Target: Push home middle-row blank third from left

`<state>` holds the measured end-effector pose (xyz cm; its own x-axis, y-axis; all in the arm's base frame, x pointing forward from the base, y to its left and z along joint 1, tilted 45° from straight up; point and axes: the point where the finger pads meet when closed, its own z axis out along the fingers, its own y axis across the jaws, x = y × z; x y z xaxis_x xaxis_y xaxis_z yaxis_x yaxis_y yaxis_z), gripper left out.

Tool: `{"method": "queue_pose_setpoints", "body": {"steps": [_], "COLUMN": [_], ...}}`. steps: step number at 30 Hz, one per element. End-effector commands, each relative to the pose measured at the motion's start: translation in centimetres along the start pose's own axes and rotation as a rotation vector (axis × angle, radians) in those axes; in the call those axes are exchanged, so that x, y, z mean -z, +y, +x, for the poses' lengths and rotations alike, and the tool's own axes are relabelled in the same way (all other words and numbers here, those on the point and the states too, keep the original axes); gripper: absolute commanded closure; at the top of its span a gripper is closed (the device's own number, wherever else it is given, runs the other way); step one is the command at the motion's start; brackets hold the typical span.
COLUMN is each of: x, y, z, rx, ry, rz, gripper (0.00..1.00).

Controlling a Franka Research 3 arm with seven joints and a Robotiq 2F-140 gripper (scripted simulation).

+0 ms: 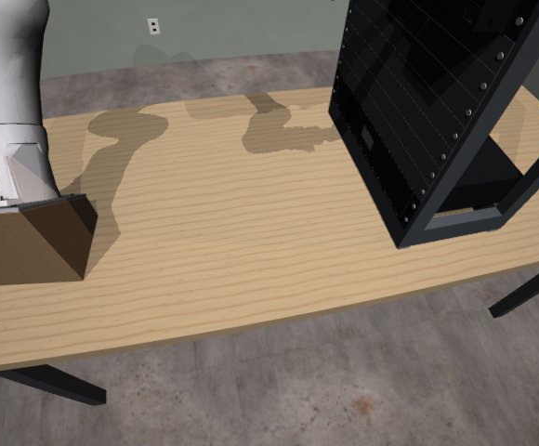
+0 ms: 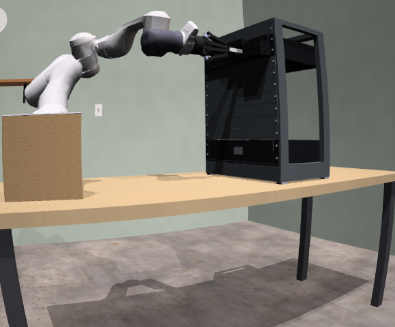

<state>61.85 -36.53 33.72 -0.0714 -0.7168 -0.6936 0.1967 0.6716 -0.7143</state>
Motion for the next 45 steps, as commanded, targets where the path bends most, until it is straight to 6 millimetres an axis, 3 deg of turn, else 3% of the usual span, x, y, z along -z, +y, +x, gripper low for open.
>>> {"method": "queue_pose_setpoints", "body": {"steps": [1,11,23,36,45], "x": [0.1,0.5,5.5,8.2,8.4], "y": [-0.1,-0.1,-0.1,0.0,0.0], "z": [0.9,0.8,0.8,0.8,0.8], "rx": [-0.002,-0.002,-0.002,-0.002,-0.002], "ry": [0.023,0.023,0.023,0.024,0.024], "rz": [0.0,0.0,0.0,0.0,0.0], "gripper": [1.0,1.0,1.0,1.0,1.0]}}
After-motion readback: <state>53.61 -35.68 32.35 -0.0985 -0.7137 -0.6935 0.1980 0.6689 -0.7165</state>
